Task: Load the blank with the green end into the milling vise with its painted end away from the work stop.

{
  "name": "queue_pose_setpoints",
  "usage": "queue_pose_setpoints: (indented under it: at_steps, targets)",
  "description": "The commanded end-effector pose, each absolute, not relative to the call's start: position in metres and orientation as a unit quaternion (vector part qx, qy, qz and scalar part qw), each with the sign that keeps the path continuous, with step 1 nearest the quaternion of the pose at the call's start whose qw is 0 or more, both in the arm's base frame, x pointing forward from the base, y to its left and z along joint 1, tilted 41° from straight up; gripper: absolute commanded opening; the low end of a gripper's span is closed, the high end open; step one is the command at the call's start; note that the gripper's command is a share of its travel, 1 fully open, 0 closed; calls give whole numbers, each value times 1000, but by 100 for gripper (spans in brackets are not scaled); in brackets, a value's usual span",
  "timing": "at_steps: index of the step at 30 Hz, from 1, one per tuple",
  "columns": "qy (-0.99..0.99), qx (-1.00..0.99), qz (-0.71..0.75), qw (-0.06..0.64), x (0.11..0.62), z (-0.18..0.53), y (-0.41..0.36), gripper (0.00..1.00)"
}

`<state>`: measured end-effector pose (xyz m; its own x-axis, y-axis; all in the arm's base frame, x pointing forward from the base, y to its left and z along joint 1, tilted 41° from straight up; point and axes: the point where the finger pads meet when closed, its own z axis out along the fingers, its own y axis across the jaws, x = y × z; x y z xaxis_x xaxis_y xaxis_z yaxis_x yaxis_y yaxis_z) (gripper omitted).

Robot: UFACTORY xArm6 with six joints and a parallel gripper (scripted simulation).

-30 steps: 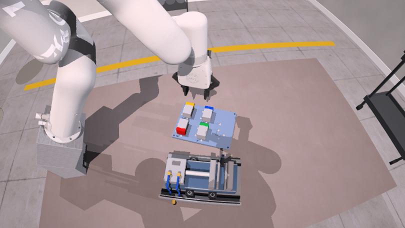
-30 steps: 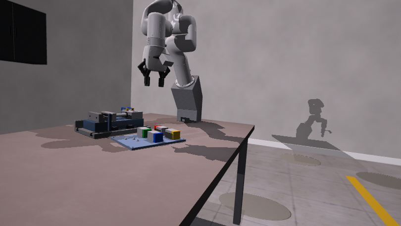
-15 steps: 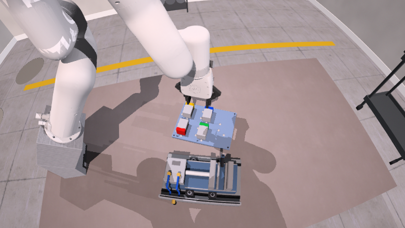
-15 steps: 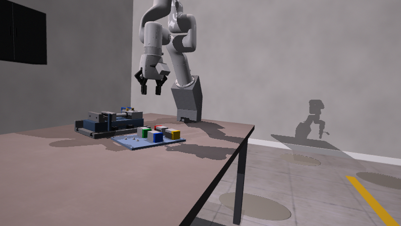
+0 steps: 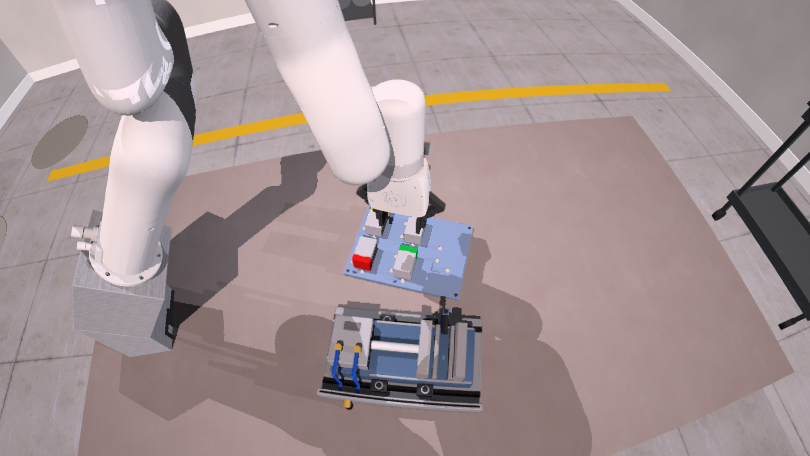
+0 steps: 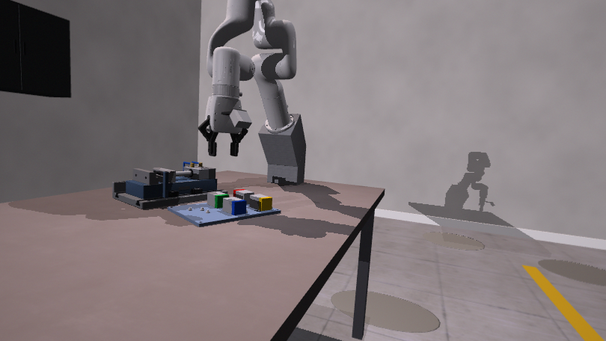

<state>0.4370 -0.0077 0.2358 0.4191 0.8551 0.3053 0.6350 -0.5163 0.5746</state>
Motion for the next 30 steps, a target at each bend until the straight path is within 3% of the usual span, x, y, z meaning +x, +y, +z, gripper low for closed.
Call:
queue_pose_setpoints:
  at_steps: [1, 30]
  targets:
    - [454, 820, 292, 189, 457, 218, -17, 71]
    - [454, 820, 292, 190, 477, 200, -26, 71]
